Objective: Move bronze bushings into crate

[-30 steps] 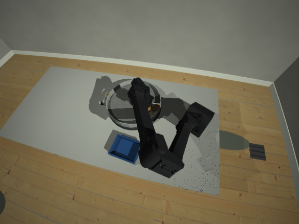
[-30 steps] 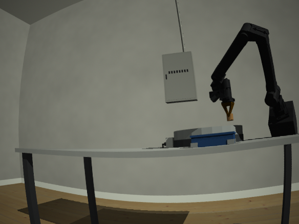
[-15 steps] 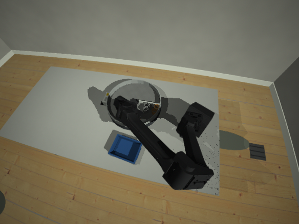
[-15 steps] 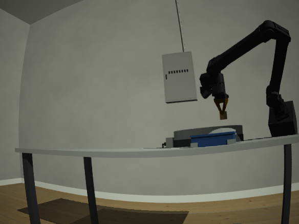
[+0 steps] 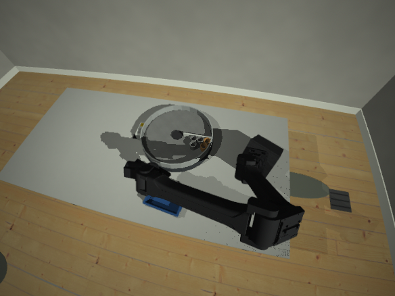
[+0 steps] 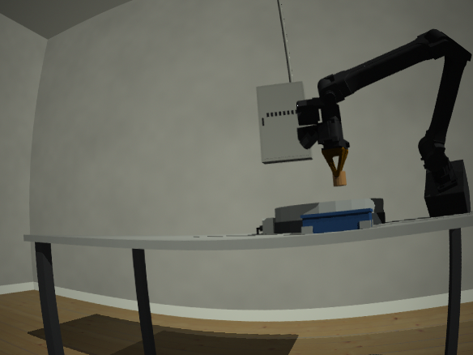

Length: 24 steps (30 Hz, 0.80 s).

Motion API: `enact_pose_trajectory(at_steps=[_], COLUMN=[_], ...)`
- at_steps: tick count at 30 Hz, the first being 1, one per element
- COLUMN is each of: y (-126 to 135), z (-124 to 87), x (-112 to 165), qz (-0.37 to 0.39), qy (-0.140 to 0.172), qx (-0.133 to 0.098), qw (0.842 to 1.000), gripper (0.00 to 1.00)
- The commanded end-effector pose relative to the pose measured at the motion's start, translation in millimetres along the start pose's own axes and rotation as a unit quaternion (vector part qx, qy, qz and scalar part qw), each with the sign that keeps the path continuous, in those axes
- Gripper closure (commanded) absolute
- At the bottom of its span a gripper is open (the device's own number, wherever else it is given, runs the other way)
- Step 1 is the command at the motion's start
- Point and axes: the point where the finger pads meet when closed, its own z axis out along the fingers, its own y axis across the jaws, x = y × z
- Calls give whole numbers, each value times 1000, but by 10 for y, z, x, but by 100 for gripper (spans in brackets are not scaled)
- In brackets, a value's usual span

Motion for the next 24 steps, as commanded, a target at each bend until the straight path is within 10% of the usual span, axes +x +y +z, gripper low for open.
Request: enact_pose_trajectory(at_steps=[1, 24], y=[336, 325], z=[-44, 33], x=[-53, 39], qz=[20, 35], qy=[-12, 3], qx=[-7, 0], qw=[1000, 999], gripper=[100, 100])
